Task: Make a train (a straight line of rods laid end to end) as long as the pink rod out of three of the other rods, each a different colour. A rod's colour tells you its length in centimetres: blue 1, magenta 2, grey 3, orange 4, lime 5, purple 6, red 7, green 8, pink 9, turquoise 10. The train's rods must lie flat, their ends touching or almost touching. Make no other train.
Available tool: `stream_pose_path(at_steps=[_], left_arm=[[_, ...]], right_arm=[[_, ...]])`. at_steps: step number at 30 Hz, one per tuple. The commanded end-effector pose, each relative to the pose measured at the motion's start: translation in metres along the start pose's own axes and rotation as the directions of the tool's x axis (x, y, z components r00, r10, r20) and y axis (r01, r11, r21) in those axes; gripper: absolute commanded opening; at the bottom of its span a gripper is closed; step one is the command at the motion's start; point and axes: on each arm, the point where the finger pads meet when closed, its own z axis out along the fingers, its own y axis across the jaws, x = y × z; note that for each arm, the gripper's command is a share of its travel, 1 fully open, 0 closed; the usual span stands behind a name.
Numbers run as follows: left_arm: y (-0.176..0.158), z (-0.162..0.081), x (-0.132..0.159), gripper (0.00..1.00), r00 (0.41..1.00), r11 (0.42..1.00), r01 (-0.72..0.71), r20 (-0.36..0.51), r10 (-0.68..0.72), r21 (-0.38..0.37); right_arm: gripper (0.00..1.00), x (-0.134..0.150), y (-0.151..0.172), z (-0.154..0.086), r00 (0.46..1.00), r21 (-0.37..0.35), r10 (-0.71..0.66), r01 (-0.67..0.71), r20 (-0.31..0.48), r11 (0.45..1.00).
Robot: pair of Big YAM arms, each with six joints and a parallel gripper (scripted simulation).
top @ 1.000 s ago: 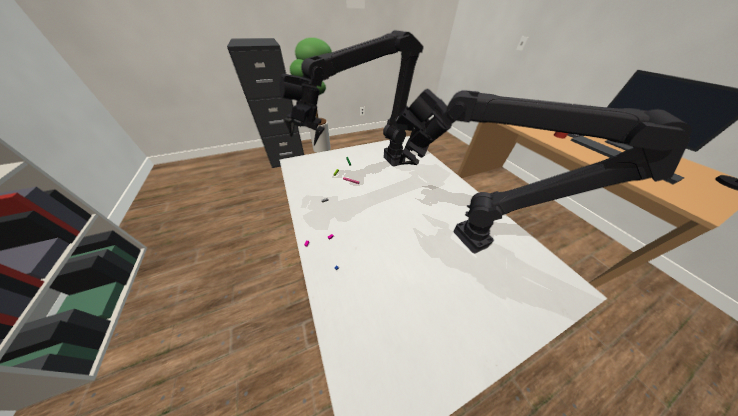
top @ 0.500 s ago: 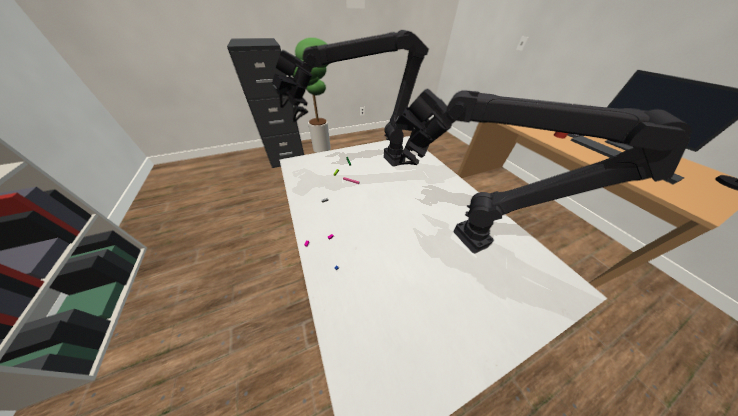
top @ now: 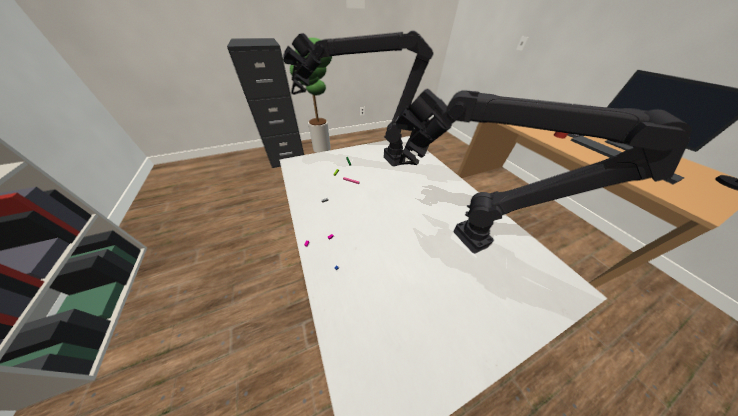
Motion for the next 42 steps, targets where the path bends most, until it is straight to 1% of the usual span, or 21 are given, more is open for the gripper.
stream_pose_path(at_steps=[1,3,8,13,18,20,27,35,37,42], left_arm=[[-0.007,-0.011,-0.016,1.00,0.999,1.000,-0.011,0.038,0.010,0.009],[-0.007,-0.011,-0.016,1.00,0.999,1.000,-0.011,0.038,0.010,0.009],[-0.007,-0.011,-0.016,1.00,0.999,1.000,-0.011,0.038,0.010,0.009],[-0.007,-0.011,-0.016,1.00,0.999,1.000,-0.011,0.038,0.010,0.009],[-0.007,-0.011,-0.016,1.00,0.999,1.000,-0.011,0.038,0.010,0.009],[-0.007,-0.011,-0.016,1.00,0.999,1.000,-0.011,0.038,0.010,0.009],[-0.007,-0.011,-0.016,1.00,0.999,1.000,-0.011,0.038,0.010,0.009],[-0.007,-0.011,-0.016,1.00,0.999,1.000,-0.011,0.038,0.010,0.009],[-0.007,-0.011,-0.016,1.00,0.999,1.000,-0.011,0.038,0.010,0.009],[-0.007,-0.011,-0.016,1.00,0.999,1.000,-0.011,0.038,0.010,0.009]], right_arm=[[1.00,0.003,-0.055,-0.018,0.987,0.095,0.145,-0.151,0.073,0.984],[1.00,0.003,-0.055,-0.018,0.987,0.095,0.145,-0.151,0.073,0.984],[1.00,0.034,-0.133,-0.038,0.948,0.223,0.285,-0.311,0.142,0.924],[1.00,0.070,-0.201,-0.068,0.894,0.333,0.386,-0.444,0.227,0.832],[1.00,0.106,-0.256,-0.104,0.836,0.420,0.448,-0.548,0.318,0.723],[1.00,0.106,-0.256,-0.104,0.836,0.420,0.448,-0.548,0.318,0.723],[1.00,0.154,-0.314,-0.158,0.761,0.504,0.480,-0.648,0.436,0.570],[1.00,0.197,-0.354,-0.215,0.699,0.557,0.468,-0.715,0.541,0.423],[1.00,0.197,-0.354,-0.215,0.699,0.557,0.468,-0.715,0.541,0.423],[1.00,0.217,-0.369,-0.243,0.673,0.575,0.451,-0.738,0.587,0.353]])
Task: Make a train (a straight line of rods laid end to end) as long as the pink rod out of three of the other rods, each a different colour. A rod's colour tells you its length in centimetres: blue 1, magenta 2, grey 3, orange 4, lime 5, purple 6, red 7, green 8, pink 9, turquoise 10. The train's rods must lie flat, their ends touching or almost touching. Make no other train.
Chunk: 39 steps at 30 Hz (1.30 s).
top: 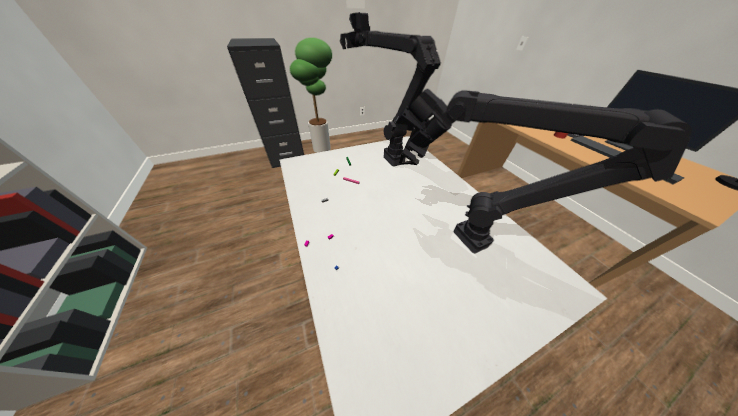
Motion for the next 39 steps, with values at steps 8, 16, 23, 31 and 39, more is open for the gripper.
stream_pose_path(at_steps=[8,16,23,31,39], left_arm=[[-0.007,-0.011,-0.016,1.00,0.999,1.000,-0.011,0.038,0.010,0.009],[-0.007,-0.011,-0.016,1.00,0.999,1.000,-0.011,0.038,0.010,0.009],[-0.007,-0.011,-0.016,1.00,0.999,1.000,-0.011,0.038,0.010,0.009],[-0.007,-0.013,-0.022,1.00,0.999,1.000,0.002,0.043,-0.002,0.008],[0.015,-0.007,-0.060,1.00,0.969,0.967,0.248,0.024,-0.247,-0.060]], right_arm=[[1.00,-0.022,-0.056,-0.016,0.993,0.094,0.072,-0.081,0.095,0.992],[1.00,-0.026,-0.070,-0.020,0.990,0.117,0.083,-0.096,0.114,0.988],[1.00,-0.027,-0.076,-0.022,0.989,0.126,0.087,-0.102,0.121,0.987],[1.00,-0.027,-0.076,-0.022,0.989,0.126,0.087,-0.103,0.121,0.987],[1.00,-0.027,-0.076,-0.022,0.989,0.126,0.087,-0.103,0.121,0.987]])
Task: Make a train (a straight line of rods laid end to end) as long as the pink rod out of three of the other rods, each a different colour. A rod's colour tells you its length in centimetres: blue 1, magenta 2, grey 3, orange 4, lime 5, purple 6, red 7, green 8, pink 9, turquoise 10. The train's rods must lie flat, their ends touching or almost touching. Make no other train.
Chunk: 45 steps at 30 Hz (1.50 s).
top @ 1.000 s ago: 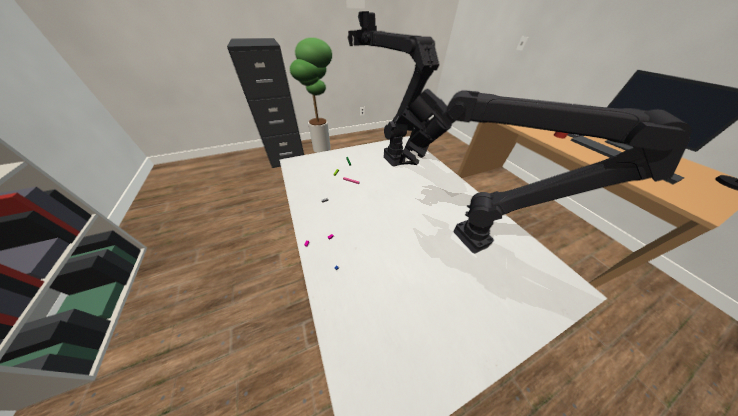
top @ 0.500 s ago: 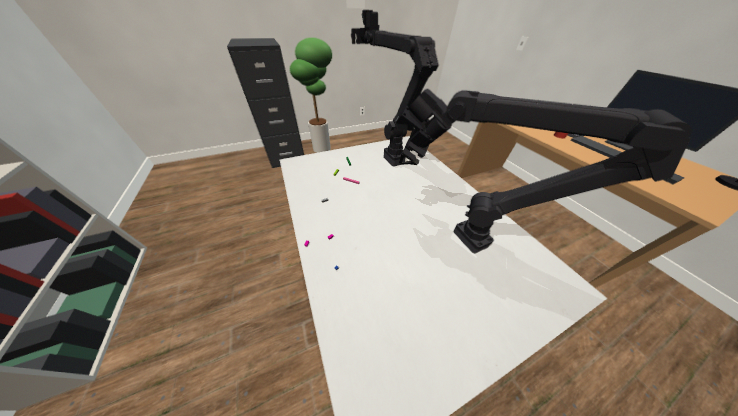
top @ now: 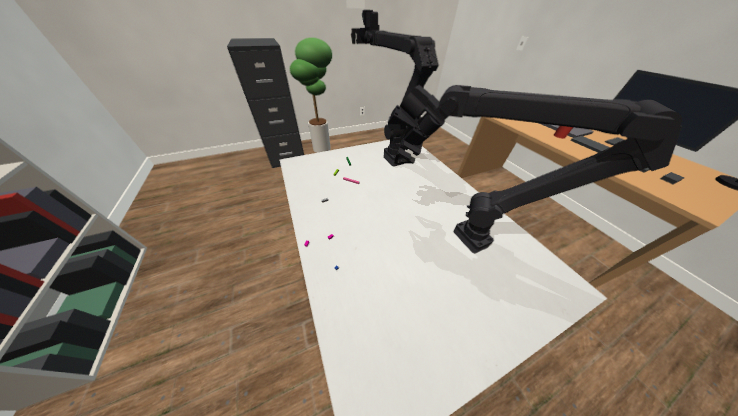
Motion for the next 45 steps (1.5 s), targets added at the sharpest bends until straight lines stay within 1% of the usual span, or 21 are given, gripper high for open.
stream_pose_path(at_steps=[1,5,7,8,14,22,24,25,31,39,41,42,45], left_arm=[[0.000,-0.005,-0.042,1.00,0.987,0.986,0.162,0.018,-0.162,-0.025],[0.011,0.003,-0.060,1.00,0.957,0.955,0.291,0.012,-0.291,-0.062],[0.011,0.003,-0.060,1.00,0.957,0.955,0.291,0.012,-0.291,-0.062],[0.018,0.009,-0.071,1.00,0.930,0.927,0.366,0.011,-0.366,-0.085],[0.038,0.022,-0.095,1.00,0.850,0.840,0.525,0.026,-0.527,-0.137],[0.070,0.043,-0.125,1.00,0.695,0.673,0.712,0.067,-0.716,-0.200],[0.070,0.043,-0.125,1.00,0.695,0.673,0.712,0.067,-0.716,-0.200],[0.079,0.051,-0.134,1.00,0.638,0.611,0.761,0.083,-0.766,-0.218],[0.107,0.066,-0.152,1.00,0.496,0.455,0.855,0.135,-0.858,-0.248],[0.148,0.091,-0.173,1.00,0.278,0.215,0.938,0.219,-0.935,-0.272],[0.148,0.091,-0.173,1.00,0.278,0.215,0.938,0.219,-0.935,-0.272],[0.162,0.099,-0.178,1.00,0.207,0.136,0.952,0.248,-0.946,-0.274],[0.178,0.109,-0.183,1.00,0.127,0.047,0.961,0.282,-0.951,-0.273]], right_arm=[[1.00,-0.012,-0.004,-0.007,0.999,0.003,0.009,-0.010,0.035,1.000],[1.00,-0.012,-0.004,-0.007,0.999,0.003,0.009,-0.010,0.035,1.000],[1.00,-0.012,-0.004,-0.007,0.999,0.003,0.009,-0.010,0.035,1.000],[1.00,-0.012,-0.004,-0.007,0.999,0.003,0.009,-0.010,0.035,1.000],[1.00,-0.012,-0.004,-0.007,0.999,0.003,0.009,-0.010,0.035,1.000],[1.00,-0.012,-0.004,-0.007,0.999,0.003,0.009,-0.010,0.035,1.000],[1.00,-0.012,-0.004,-0.007,0.999,0.003,0.009,-0.010,0.035,1.000],[1.00,-0.012,-0.004,-0.007,0.999,0.003,0.009,-0.010,0.035,1.000],[1.00,-0.012,-0.004,-0.007,0.999,0.003,0.009,-0.010,0.035,1.000],[1.00,-0.012,-0.004,-0.007,0.999,0.003,0.009,-0.010,0.035,1.000],[1.00,-0.012,-0.004,-0.007,0.999,0.003,0.009,-0.010,0.035,1.000],[1.00,-0.012,-0.004,-0.007,0.999,0.003,0.009,-0.010,0.035,1.000],[1.00,-0.012,-0.004,-0.007,0.999,0.003,0.009,-0.010,0.035,1.000]])
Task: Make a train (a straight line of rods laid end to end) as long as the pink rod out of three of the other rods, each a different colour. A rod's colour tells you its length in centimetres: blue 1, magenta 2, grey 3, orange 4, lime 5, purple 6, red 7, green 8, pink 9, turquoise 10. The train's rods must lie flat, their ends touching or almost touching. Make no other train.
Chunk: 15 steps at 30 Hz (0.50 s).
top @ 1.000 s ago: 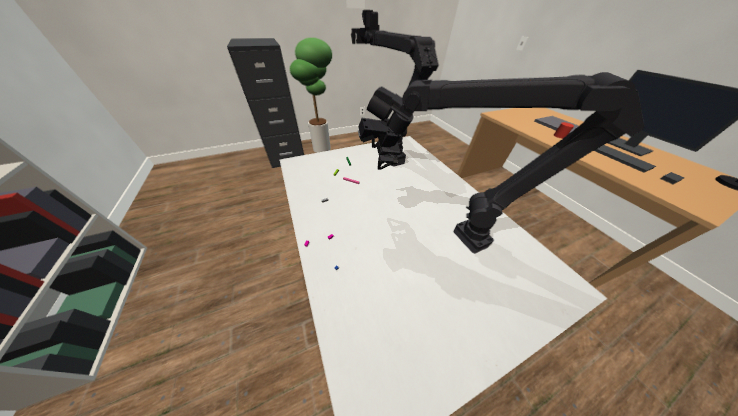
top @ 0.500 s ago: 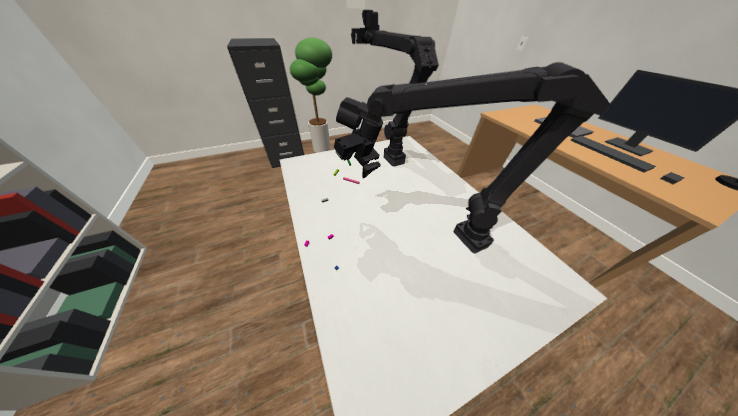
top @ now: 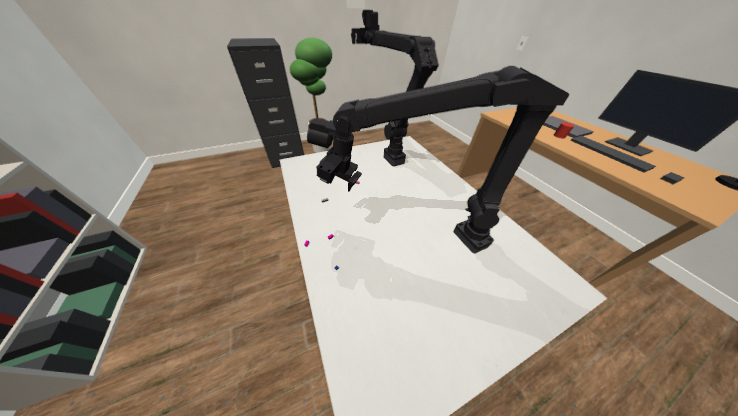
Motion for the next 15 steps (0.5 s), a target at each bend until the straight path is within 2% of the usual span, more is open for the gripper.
stream_pose_path(at_steps=[1,6,11,13,15], left_arm=[[-0.026,-0.002,-0.022,1.00,0.986,0.986,0.165,0.017,-0.165,0.006],[-0.032,0.020,-0.048,1.00,0.950,0.950,0.310,0.041,-0.309,-0.028],[-0.036,0.044,-0.074,1.00,0.892,0.891,0.451,0.072,-0.447,-0.057],[-0.036,0.044,-0.074,1.00,0.892,0.891,0.451,0.072,-0.447,-0.057],[-0.037,0.061,-0.093,1.00,0.839,0.837,0.542,0.098,-0.535,-0.072]], right_arm=[[1.00,-0.012,-0.004,-0.007,0.999,0.003,0.009,-0.009,0.035,1.000],[1.00,-0.012,-0.004,-0.007,0.999,0.003,0.009,-0.009,0.035,1.000],[1.00,-0.012,-0.004,-0.007,0.999,0.003,0.009,-0.009,0.035,1.000],[1.00,-0.012,-0.004,-0.007,0.999,0.003,0.009,-0.009,0.035,1.000],[1.00,-0.012,-0.004,-0.007,0.999,0.003,0.009,-0.009,0.035,1.000]])
